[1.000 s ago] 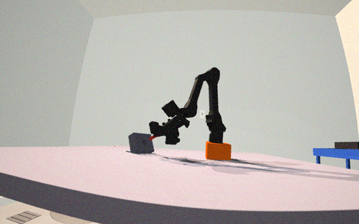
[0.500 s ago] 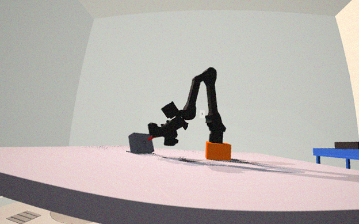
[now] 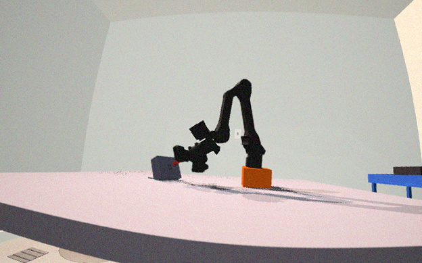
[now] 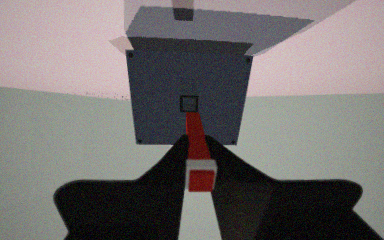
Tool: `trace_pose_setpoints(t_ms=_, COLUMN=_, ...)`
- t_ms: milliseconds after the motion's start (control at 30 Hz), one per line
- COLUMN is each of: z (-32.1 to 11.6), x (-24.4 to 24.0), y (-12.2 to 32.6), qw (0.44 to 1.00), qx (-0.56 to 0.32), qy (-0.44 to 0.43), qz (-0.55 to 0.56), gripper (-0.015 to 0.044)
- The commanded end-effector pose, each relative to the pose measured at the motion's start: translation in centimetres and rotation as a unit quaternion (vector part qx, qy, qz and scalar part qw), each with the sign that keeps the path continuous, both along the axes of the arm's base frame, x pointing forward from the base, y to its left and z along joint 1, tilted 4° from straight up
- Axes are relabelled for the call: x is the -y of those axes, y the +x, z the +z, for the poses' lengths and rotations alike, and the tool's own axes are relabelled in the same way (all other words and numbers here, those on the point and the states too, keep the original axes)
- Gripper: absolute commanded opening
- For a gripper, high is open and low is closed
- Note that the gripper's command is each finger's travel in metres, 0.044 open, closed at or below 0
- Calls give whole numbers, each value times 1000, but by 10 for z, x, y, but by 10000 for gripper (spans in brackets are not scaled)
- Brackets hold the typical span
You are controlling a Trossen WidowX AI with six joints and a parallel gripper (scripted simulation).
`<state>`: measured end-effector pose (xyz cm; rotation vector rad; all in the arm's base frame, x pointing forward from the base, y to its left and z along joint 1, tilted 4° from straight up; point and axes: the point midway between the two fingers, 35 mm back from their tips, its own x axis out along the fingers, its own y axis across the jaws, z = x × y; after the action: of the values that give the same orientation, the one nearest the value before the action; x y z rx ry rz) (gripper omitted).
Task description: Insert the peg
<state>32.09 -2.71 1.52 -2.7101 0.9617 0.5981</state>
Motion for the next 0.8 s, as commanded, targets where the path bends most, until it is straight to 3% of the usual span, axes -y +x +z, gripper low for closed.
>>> trace_pose_setpoints(t_ms=0, z=-4, x=2, y=-1, qw=1000, qx=-4, qy=-4, qz=3, gripper=0)
trace_pose_setpoints(t_ms=767, z=-14, x=15, y=13, qw=1000, qx=-5, qy=-6, qz=2, gripper=0)
